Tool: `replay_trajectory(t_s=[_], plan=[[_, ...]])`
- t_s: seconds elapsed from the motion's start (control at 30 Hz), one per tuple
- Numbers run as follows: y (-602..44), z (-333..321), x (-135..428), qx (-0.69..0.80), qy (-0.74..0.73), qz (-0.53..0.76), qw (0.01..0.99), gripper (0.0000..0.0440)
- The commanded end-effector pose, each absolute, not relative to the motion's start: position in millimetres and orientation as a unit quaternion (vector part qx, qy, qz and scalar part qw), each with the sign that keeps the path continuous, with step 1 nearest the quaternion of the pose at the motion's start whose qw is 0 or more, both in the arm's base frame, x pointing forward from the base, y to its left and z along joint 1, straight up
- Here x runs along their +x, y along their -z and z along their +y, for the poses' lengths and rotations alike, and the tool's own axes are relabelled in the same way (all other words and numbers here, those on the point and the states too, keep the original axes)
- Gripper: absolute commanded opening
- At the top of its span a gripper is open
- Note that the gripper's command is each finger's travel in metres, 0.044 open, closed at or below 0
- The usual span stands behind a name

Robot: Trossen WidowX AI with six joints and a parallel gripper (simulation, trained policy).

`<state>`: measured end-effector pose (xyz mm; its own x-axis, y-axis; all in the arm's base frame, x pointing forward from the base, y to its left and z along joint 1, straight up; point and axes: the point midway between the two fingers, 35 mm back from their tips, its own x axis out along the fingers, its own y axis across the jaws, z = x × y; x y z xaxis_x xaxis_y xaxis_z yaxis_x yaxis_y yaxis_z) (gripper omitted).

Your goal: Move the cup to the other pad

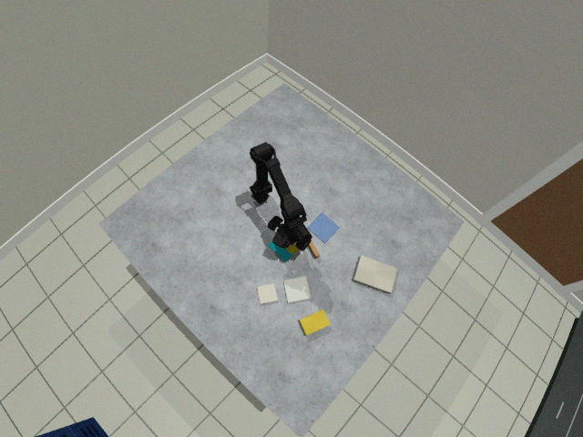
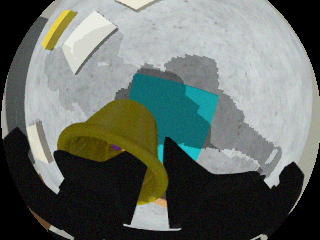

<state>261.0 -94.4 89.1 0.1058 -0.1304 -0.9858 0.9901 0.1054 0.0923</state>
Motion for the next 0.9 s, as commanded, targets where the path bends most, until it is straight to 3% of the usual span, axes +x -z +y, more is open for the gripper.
replay_trajectory(t_s=[0.0,0.33,0.5,0.87], plan=[[-79.7,-95.5,252.5,0.465,0.491,0.462,0.574,0.0023],[-63.8,-99.4,238.2,0.471,0.503,0.454,0.566,0.008],[-70.5,-103.7,243.5,0.488,0.493,0.431,0.577,0.0178],[-84.0,-102.3,238.7,0.512,0.473,0.41,0.588,0.0205]])
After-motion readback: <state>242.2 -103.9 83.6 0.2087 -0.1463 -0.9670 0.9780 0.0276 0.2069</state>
